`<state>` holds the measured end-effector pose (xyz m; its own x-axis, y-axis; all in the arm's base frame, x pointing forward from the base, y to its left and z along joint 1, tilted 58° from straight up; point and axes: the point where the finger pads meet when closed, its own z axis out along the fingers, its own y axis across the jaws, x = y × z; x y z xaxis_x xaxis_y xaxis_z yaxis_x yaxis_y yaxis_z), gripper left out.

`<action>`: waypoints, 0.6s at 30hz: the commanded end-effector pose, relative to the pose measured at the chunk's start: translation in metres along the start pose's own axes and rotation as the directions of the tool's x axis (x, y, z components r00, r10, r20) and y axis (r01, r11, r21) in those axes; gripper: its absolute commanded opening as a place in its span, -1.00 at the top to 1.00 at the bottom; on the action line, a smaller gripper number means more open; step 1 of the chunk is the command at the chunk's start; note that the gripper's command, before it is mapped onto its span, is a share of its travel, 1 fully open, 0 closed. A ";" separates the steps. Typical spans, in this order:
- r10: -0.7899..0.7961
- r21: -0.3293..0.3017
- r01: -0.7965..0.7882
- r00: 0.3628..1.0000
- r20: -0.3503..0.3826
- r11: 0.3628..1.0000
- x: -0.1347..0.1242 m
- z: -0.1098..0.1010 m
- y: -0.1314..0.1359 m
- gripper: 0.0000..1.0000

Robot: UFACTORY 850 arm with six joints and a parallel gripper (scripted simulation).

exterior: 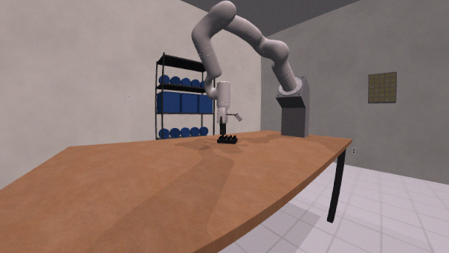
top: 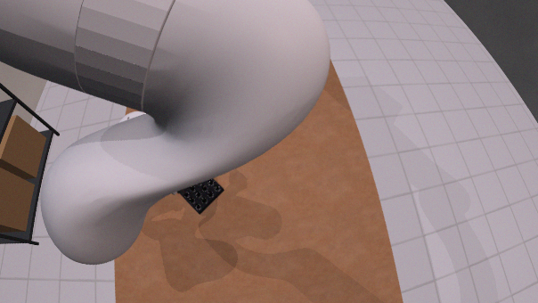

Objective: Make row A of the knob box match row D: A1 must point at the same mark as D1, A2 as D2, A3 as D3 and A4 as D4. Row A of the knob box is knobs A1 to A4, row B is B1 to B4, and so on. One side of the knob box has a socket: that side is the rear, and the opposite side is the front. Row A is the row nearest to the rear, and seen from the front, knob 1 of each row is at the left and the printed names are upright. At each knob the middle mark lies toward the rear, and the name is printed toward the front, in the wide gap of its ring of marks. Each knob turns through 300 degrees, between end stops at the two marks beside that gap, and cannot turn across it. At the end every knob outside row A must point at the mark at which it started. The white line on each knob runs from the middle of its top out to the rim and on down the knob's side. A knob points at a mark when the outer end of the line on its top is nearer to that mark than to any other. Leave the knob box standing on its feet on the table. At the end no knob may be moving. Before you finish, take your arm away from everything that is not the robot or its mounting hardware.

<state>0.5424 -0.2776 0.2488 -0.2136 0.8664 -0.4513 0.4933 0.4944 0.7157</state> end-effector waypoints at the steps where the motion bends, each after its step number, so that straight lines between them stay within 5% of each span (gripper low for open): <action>1: 0.000 0.000 0.000 1.000 0.001 1.000 0.000 0.002 0.000 0.61; 18: 0.000 0.000 0.000 1.000 0.001 1.000 0.000 0.011 0.000 0.61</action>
<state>0.5502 -0.2783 0.2437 -0.2136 0.8664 -0.4512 0.4933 0.4944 0.7157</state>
